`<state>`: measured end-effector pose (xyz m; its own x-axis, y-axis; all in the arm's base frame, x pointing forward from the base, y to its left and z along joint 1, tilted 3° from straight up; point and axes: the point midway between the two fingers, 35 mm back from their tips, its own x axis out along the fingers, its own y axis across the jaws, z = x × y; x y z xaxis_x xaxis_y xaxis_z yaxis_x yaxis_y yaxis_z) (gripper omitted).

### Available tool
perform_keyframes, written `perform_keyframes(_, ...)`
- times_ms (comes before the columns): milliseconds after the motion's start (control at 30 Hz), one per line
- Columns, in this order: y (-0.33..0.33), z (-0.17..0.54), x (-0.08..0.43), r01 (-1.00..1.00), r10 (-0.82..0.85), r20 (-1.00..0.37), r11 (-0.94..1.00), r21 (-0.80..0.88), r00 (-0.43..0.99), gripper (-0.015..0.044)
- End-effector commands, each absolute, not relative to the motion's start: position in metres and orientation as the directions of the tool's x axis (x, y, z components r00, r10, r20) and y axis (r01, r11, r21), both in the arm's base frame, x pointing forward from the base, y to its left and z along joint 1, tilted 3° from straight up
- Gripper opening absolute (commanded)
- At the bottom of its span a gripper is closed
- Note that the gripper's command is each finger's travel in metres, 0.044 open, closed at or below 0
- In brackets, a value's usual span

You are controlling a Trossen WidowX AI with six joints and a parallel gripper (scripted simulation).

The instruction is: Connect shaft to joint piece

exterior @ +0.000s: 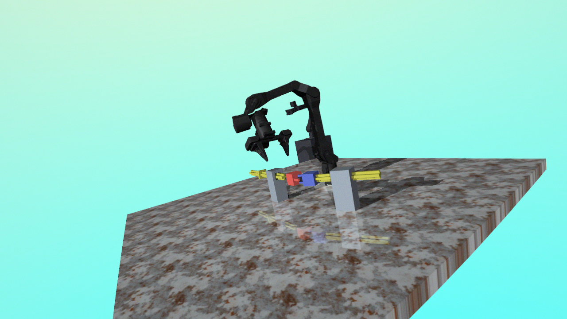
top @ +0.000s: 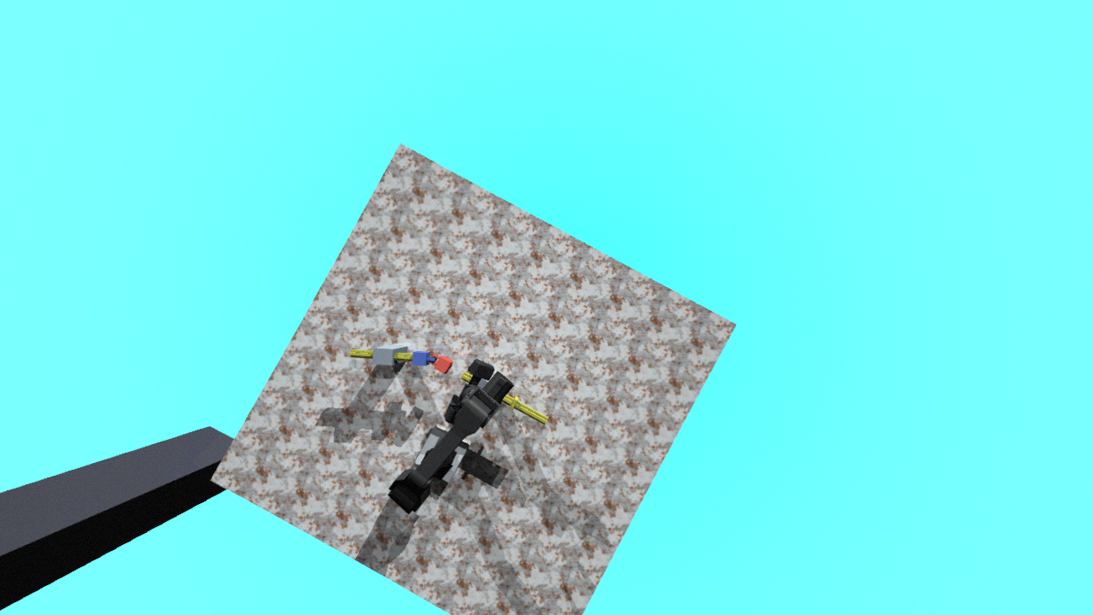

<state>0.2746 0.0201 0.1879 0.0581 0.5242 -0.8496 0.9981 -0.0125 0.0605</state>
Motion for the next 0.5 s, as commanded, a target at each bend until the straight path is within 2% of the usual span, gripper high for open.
perform_keyframes(0, 0.014, 0.187, 0.276, 0.998, 0.523, -0.85, -0.042, 0.051, 0.066, 0.044)
perform_keyframes(233, -0.042, 0.183, 0.289, 0.992, 0.484, -0.867, -0.095, 0.083, 0.119, 0.044)
perform_keyframes(467, -0.161, 0.178, 0.284, 0.978, 0.403, -0.891, -0.104, 0.181, 0.208, 0.044)
